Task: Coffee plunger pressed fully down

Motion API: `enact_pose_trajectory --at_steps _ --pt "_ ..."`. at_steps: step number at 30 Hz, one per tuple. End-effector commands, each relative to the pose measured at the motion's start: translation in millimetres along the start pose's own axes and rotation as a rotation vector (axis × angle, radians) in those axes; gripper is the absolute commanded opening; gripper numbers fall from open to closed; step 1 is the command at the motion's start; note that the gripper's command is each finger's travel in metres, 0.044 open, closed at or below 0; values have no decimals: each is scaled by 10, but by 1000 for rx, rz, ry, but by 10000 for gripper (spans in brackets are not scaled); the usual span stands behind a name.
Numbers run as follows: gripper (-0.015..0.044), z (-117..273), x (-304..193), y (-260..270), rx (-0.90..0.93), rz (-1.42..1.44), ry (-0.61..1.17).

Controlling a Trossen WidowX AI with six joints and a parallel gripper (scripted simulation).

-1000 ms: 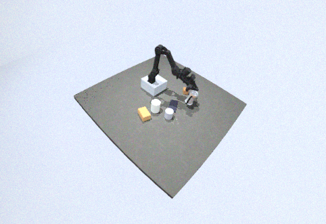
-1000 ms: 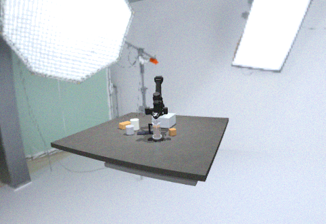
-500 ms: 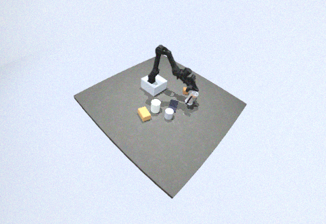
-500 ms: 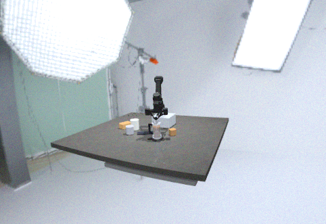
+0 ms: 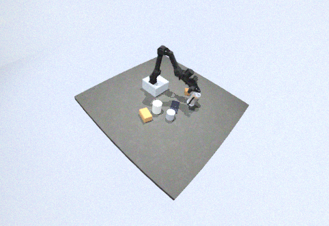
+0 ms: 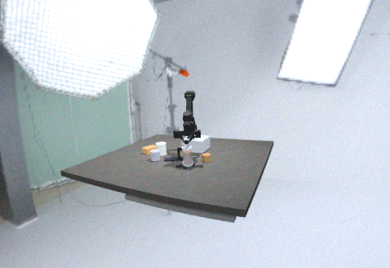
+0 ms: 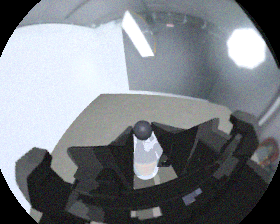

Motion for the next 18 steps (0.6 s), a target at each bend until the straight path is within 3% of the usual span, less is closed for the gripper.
enact_pose_trajectory --at_steps 1,18 --pt "119 -43 -79 -13 -6 -7 27" --pt "119 -74 -59 -10 -6 -7 27"
Point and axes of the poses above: the point midway between the two fingers, 35 mm back from their tips, its own z axis back along the fingers, its own y axis across the jaws, x = y × z, the point moved 1 cm from there along z, back along the fingers, and after that the axes turned 10 degrees about -z, right-handed, at the moved point
